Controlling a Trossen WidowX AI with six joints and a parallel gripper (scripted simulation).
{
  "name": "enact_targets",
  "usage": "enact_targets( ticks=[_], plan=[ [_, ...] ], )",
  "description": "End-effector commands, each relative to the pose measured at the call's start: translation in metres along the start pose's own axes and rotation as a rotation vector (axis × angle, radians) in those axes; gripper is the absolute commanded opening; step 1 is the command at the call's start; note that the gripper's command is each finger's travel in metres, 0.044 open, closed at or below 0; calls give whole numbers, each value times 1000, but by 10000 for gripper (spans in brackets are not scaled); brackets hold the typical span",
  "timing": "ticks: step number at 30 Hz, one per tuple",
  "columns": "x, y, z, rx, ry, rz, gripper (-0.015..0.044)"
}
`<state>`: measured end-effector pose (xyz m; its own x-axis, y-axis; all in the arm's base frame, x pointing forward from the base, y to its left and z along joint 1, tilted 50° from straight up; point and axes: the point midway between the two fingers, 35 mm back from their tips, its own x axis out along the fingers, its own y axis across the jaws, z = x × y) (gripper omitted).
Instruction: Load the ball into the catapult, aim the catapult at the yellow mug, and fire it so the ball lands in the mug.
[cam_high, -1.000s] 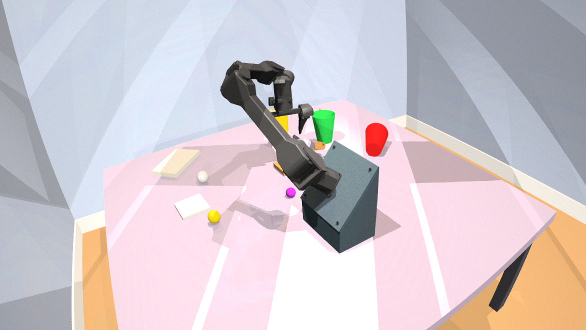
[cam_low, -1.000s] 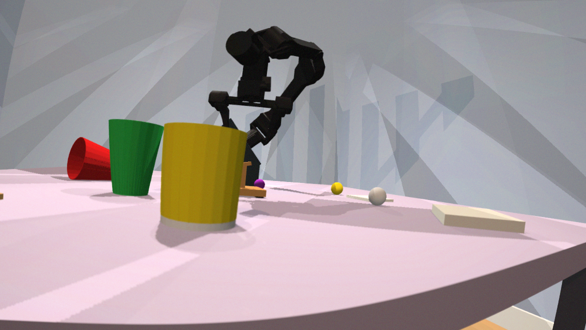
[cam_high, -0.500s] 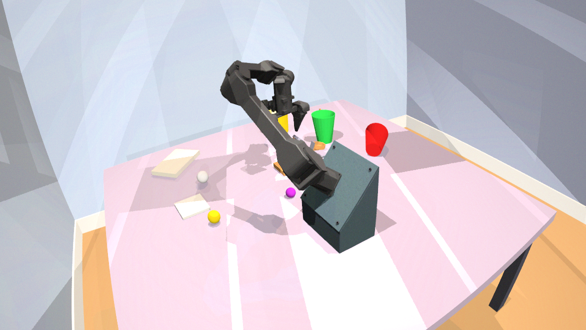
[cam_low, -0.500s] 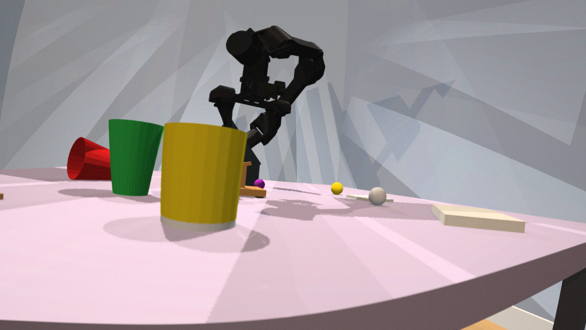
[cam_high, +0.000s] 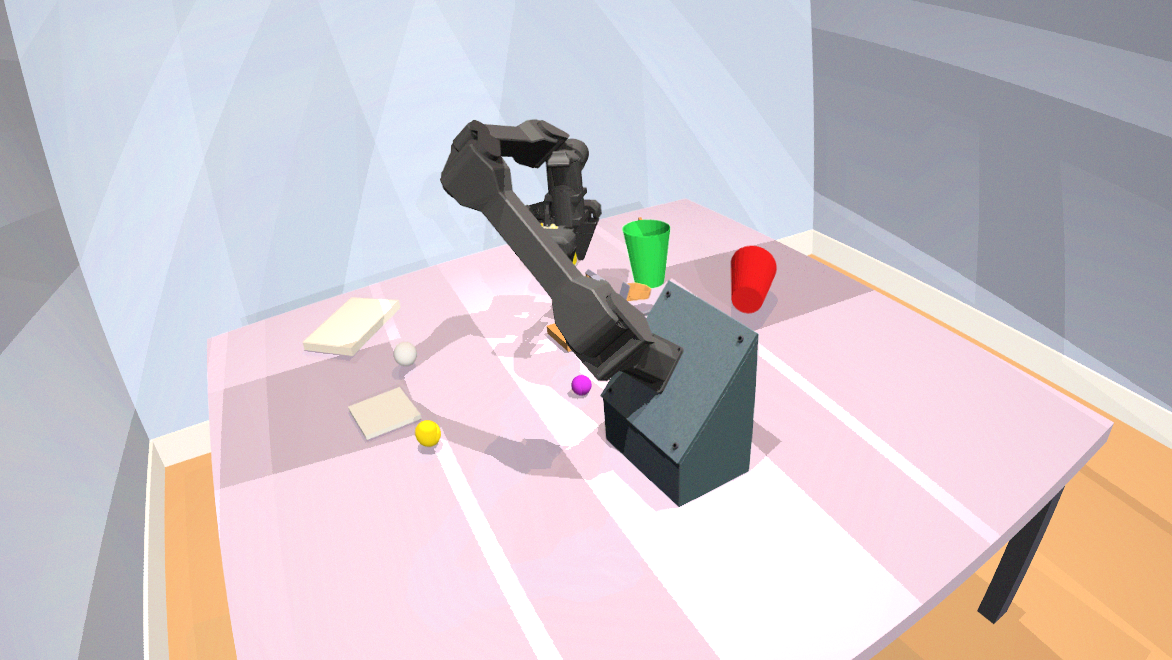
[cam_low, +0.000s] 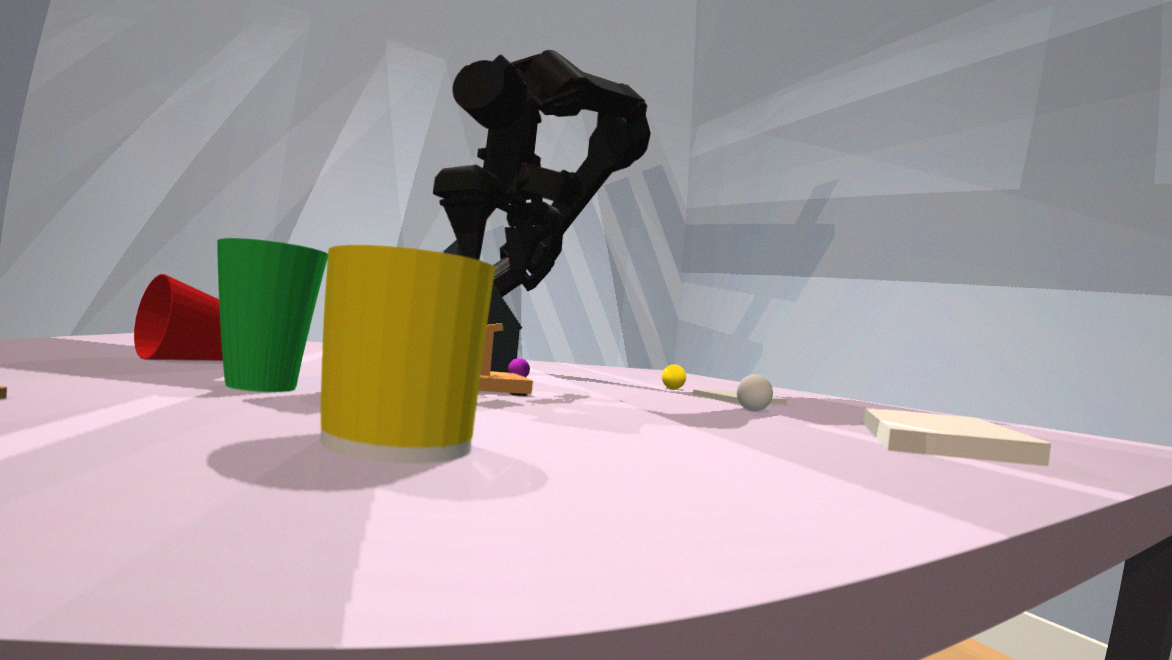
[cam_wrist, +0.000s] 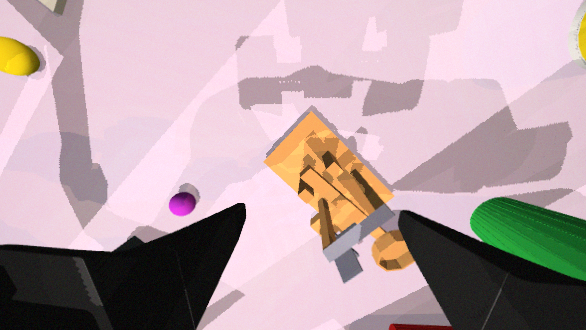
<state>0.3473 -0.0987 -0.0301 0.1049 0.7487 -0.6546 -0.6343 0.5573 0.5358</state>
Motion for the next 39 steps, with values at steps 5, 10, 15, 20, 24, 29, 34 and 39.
enact_targets(
  ticks=[5,10,15,20,24,29,34,39],
  plan=[
    [-1,1,0,-279,6,3,440],
    [-1,1,0,-451,6,4,440],
    [-2,2,0,-624,6,5,440],
    [-2,2,0,-791,6,6,440],
    [-2,2,0,-814,6,6,440],
    [21,1,0,-813,5,6,440],
    [45,3,-1,-813,3,8,440],
    [47,3,-1,-813,3,8,440]
  ],
)
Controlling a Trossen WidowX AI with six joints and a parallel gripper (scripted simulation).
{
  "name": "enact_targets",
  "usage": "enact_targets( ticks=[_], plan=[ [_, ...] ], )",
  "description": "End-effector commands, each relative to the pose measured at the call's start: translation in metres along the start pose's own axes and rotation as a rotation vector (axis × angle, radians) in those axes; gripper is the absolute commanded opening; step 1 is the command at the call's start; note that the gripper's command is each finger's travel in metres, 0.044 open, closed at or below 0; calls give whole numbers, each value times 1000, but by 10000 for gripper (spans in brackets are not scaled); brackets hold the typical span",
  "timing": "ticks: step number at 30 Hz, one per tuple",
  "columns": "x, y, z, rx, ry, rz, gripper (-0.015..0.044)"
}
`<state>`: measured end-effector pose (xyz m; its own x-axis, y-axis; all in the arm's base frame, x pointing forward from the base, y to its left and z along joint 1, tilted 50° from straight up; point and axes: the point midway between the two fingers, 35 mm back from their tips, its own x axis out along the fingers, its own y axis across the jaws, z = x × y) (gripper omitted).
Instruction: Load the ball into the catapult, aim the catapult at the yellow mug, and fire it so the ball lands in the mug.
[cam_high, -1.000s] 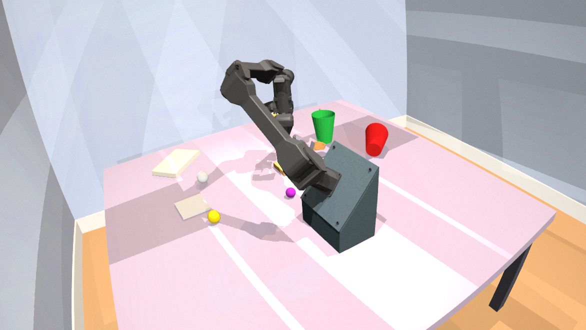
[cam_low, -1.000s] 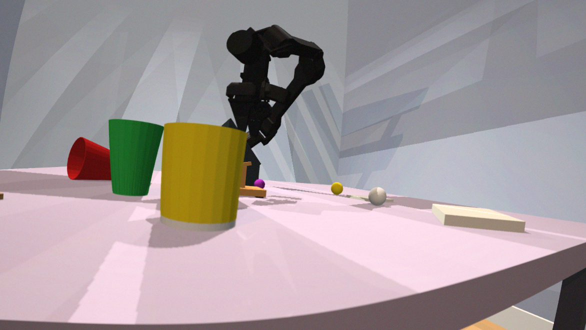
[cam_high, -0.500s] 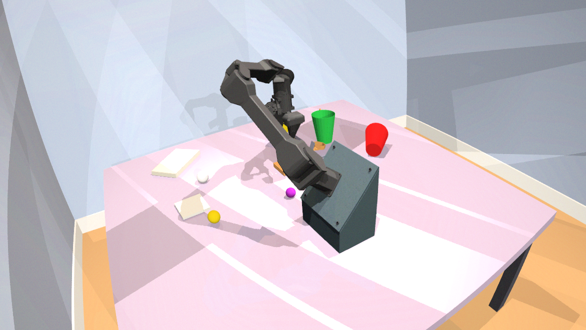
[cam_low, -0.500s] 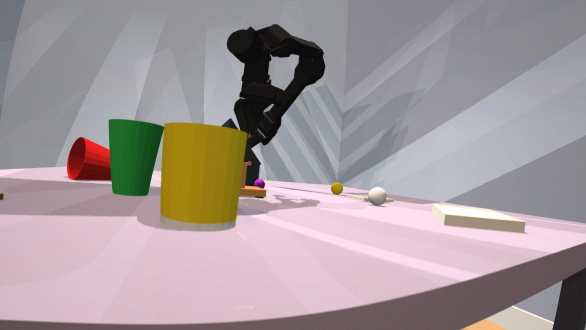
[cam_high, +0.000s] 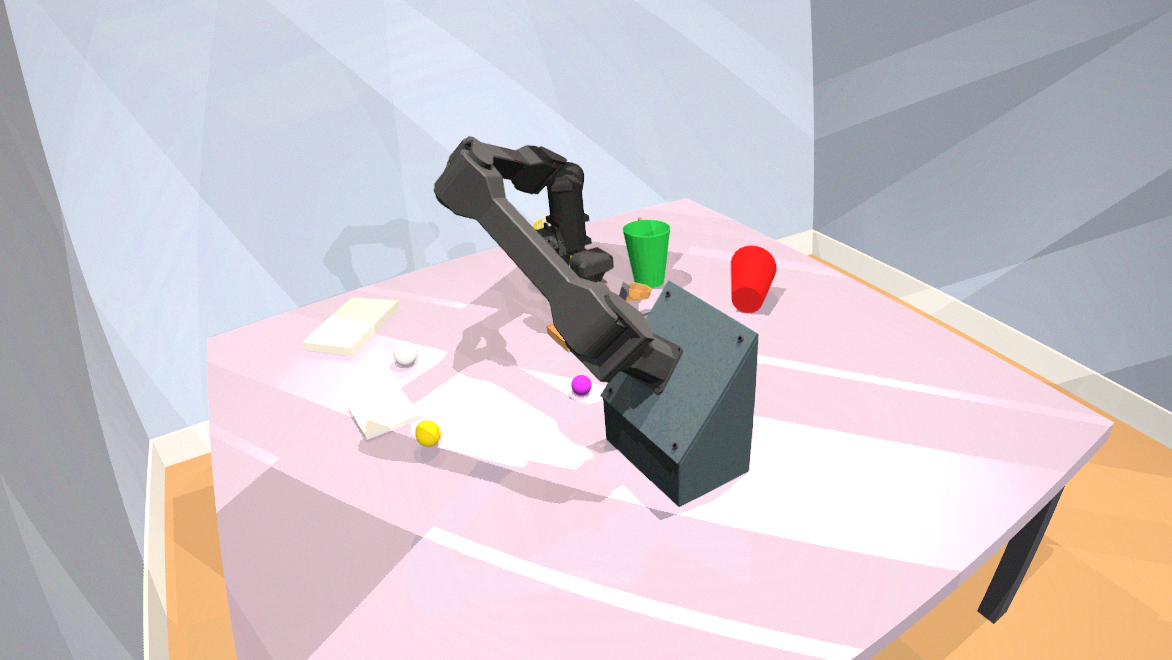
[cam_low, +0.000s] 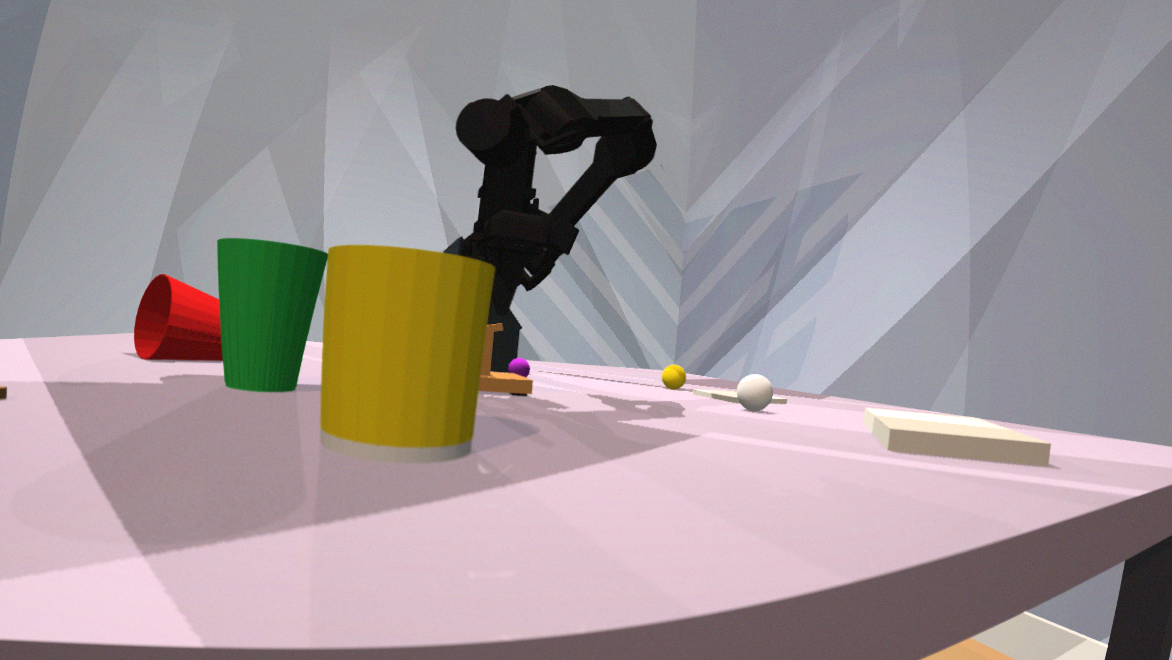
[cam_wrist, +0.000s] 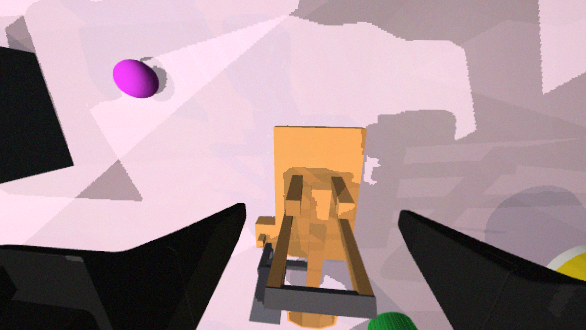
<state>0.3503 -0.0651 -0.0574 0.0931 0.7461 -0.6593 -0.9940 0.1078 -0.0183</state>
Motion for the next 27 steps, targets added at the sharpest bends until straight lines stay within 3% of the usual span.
enact_targets(
  ticks=[1,27],
  plan=[
    [5,0,0,9,-6,-4,440],
    [48,0,1,9,-8,-4,440]
  ],
)
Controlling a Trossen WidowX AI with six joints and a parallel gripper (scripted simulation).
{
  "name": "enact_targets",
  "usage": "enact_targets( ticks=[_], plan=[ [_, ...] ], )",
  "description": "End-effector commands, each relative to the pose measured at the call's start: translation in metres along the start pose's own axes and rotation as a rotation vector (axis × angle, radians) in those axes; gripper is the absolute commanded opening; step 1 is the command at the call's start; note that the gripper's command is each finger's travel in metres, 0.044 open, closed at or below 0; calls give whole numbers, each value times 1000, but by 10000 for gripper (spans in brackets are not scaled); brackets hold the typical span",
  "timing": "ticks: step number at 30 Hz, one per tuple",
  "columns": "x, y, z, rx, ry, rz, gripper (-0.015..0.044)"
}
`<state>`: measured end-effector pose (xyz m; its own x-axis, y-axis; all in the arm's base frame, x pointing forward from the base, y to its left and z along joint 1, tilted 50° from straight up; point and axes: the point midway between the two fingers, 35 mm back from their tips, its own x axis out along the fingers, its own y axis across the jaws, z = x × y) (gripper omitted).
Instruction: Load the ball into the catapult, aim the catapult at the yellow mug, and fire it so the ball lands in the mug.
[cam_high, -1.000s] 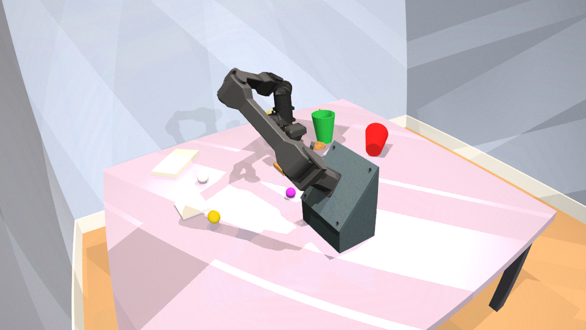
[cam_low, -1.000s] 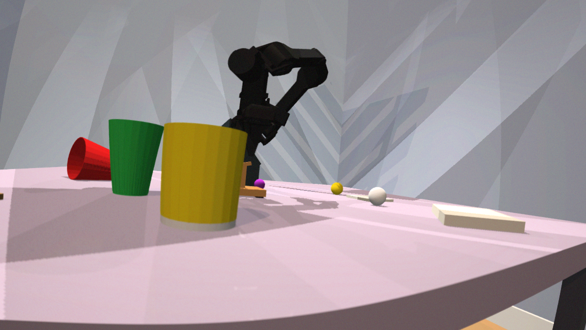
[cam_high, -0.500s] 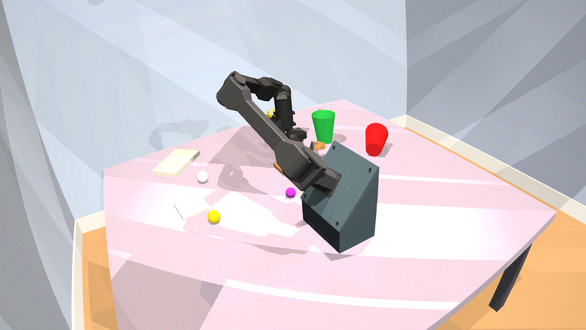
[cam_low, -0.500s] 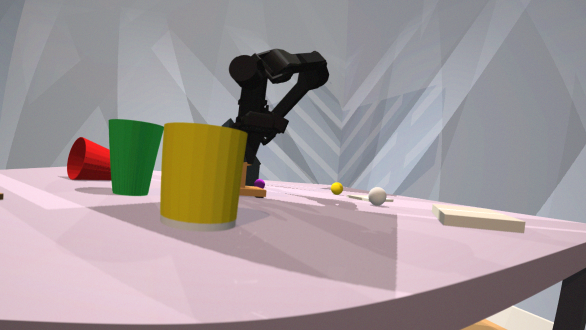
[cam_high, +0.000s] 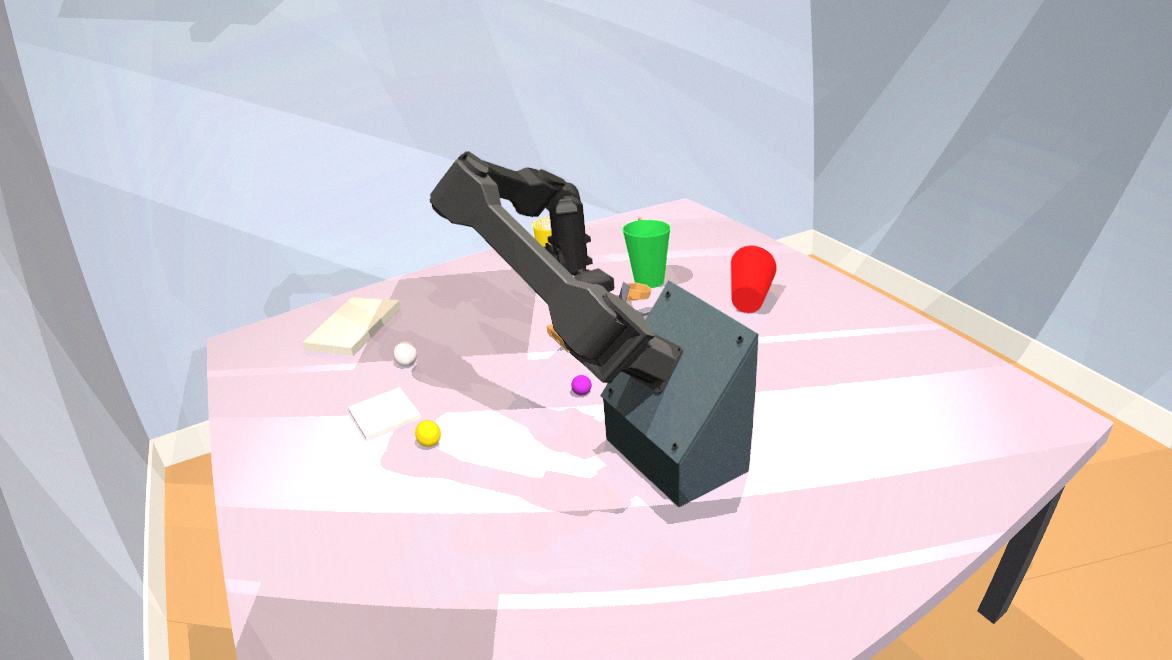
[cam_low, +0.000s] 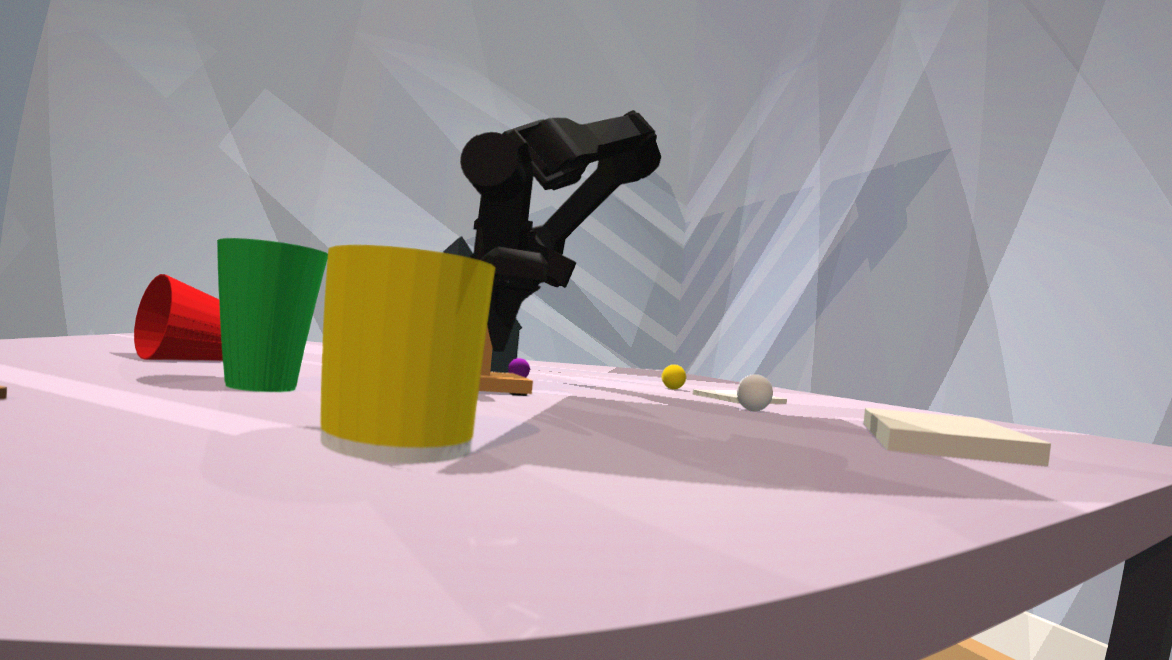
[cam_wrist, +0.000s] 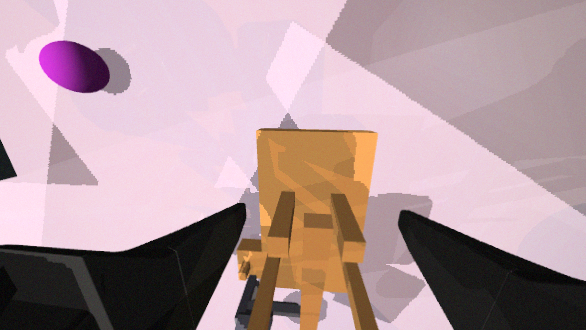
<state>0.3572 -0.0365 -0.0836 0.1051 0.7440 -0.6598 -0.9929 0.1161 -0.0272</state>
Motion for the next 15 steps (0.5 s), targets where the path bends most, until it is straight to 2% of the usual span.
enact_targets(
  ticks=[1,10,15],
  plan=[
    [10,3,1,10,-9,8,440],
    [15,3,2,10,-10,9,440],
    [13,2,1,2,-3,5,309]
  ],
)
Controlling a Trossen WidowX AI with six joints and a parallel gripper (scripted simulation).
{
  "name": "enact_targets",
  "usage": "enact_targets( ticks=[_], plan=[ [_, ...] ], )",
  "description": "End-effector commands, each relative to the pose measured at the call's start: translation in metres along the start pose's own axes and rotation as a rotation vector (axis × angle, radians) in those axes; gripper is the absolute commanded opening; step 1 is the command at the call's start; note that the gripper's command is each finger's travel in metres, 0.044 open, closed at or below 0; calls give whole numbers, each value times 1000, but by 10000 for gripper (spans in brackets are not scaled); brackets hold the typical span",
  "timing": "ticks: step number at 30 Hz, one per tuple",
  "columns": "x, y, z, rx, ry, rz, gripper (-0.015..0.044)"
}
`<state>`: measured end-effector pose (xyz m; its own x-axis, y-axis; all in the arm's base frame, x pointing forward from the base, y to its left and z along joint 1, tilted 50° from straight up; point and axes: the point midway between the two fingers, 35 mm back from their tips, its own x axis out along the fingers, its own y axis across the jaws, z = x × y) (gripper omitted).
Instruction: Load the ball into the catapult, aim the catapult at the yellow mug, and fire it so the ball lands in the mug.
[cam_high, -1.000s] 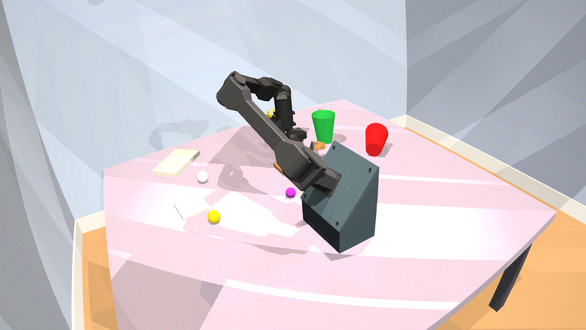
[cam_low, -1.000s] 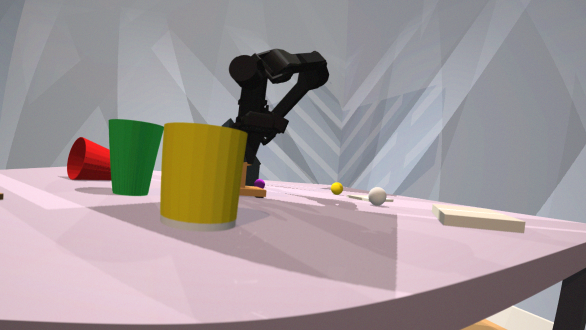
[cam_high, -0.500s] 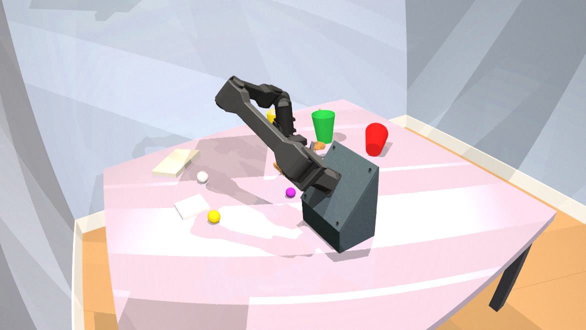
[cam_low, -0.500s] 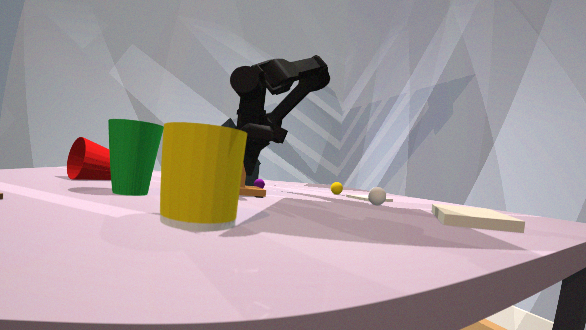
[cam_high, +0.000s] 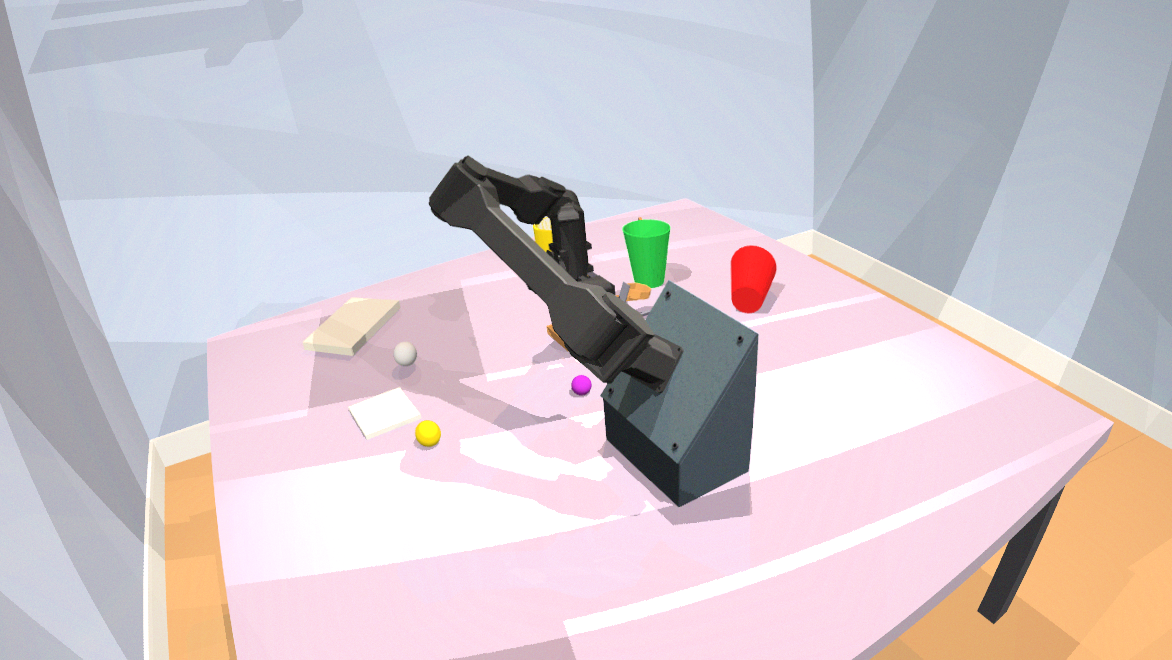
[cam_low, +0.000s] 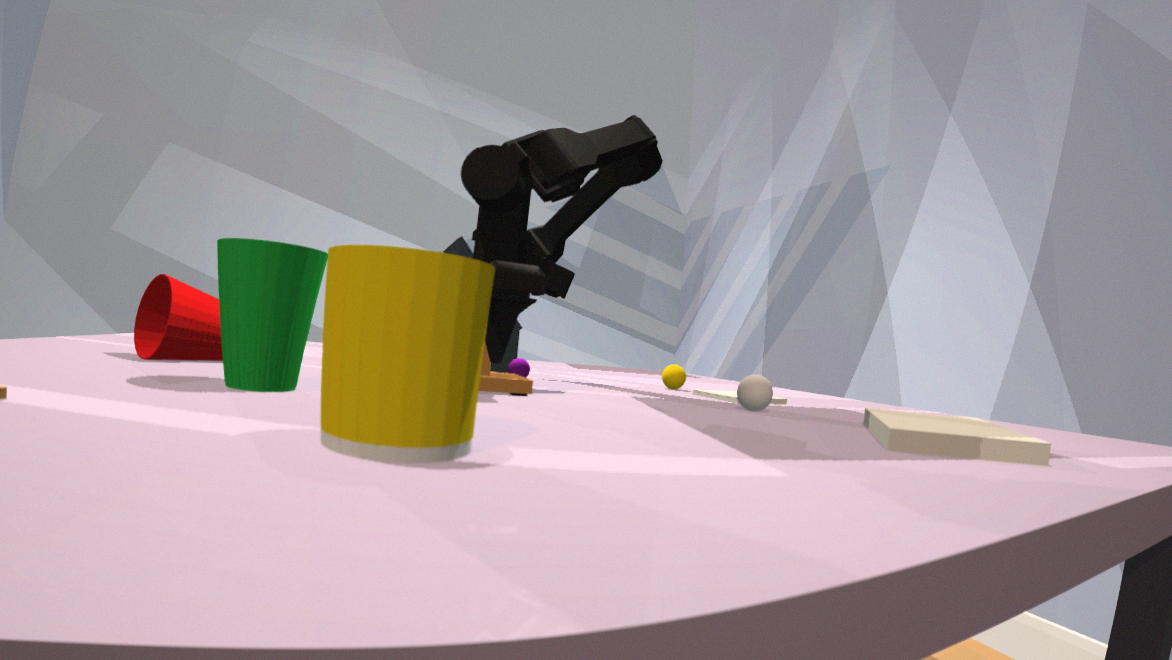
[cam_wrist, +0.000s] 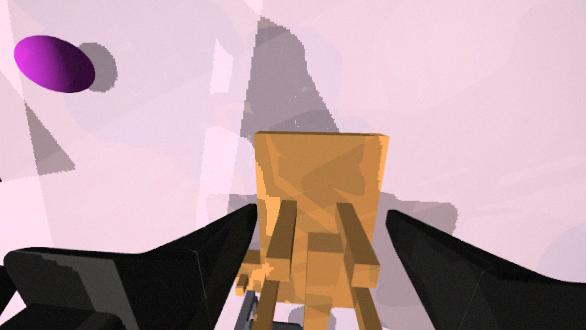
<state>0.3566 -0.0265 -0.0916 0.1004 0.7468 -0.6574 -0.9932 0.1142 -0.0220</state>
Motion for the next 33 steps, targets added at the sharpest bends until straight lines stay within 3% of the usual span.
enact_targets(
  ticks=[1,6,12,16,22,33],
  plan=[
    [0,0,0,-1,0,0,282],
    [0,0,0,-1,0,0,151],
    [0,0,0,-1,0,0,111],
    [-39,-1,-1,2,3,0,6],
    [-51,0,-1,25,3,1,0],
    [-50,-1,-1,388,1,2,0]
  ],
)
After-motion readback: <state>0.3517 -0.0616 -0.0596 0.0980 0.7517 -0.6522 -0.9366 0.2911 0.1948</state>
